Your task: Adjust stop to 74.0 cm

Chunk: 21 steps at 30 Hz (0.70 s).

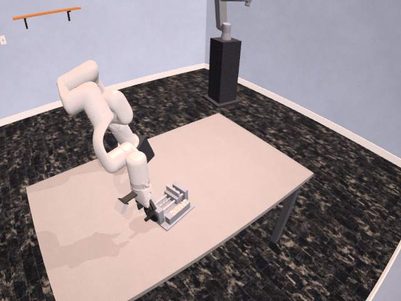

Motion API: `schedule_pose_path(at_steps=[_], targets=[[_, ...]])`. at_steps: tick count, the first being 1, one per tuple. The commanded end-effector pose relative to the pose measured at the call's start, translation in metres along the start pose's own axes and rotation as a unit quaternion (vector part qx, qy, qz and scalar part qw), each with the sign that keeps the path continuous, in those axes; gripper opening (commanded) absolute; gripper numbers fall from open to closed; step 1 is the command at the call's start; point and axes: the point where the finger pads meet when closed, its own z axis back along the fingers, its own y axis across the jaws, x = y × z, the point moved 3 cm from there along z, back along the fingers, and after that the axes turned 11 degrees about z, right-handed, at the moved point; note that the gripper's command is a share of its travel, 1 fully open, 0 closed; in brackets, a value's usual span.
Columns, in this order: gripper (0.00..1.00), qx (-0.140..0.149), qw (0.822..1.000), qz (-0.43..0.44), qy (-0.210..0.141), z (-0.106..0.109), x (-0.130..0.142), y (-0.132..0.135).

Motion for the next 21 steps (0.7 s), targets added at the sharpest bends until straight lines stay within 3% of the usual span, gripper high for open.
schedule_pose_path(at_steps=[1,21], targets=[[0.57,-0.001,1.000,0.000,0.001,0.000,-0.001,-0.001],[0.57,-0.001,1.000,0.000,0.001,-0.056,-0.001,-0.001]])
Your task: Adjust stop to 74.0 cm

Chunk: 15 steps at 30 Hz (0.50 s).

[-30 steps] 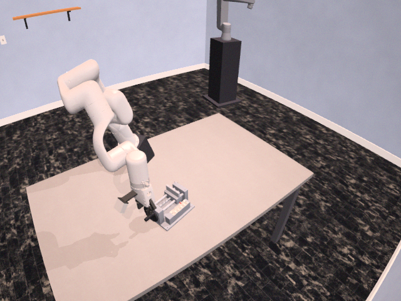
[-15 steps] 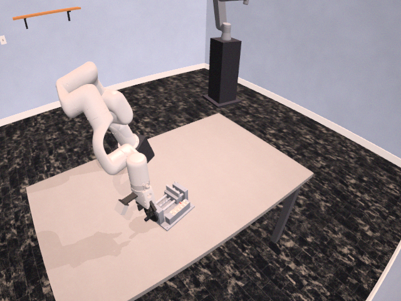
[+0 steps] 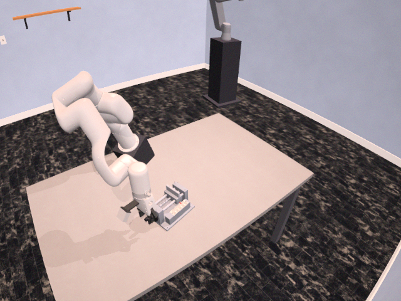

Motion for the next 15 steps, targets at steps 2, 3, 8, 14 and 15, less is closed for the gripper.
schedule_pose_path(at_steps=[2,3,8,14,15], targets=[[0.57,-0.001,1.000,0.000,0.002,-0.0099,-0.0006,-0.0015],[0.57,-0.001,1.000,0.000,0.002,-0.0115,-0.0006,-0.0015],[0.57,-0.001,1.000,0.000,0.002,-0.0147,-0.0006,-0.0015],[0.57,-0.001,1.000,0.000,0.002,-0.0147,-0.0006,-0.0015],[0.57,-0.001,1.000,0.000,0.002,-0.0147,-0.0006,-0.0015]])
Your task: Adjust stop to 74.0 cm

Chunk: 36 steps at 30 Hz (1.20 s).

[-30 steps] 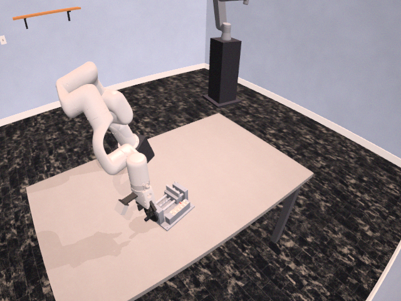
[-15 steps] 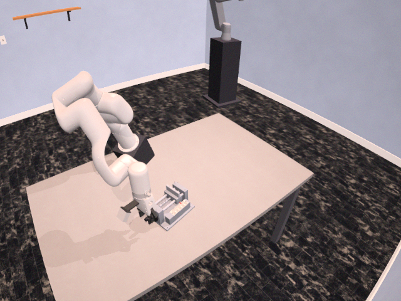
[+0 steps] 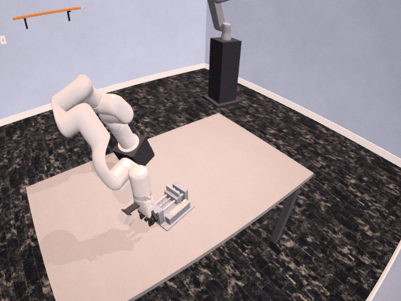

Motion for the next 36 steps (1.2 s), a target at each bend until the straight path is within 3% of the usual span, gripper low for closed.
schedule_pose_path(at_steps=[1,5,6,36], targets=[[0.57,-0.001,1.000,0.000,0.001,0.0010,-0.0005,-0.0011],[0.57,-0.001,1.000,0.000,0.001,0.0010,-0.0005,-0.0011],[0.06,-0.001,1.000,0.000,0.001,0.0010,-0.0005,-0.0011],[0.06,-0.001,1.000,0.000,0.001,0.0010,-0.0005,-0.0011]])
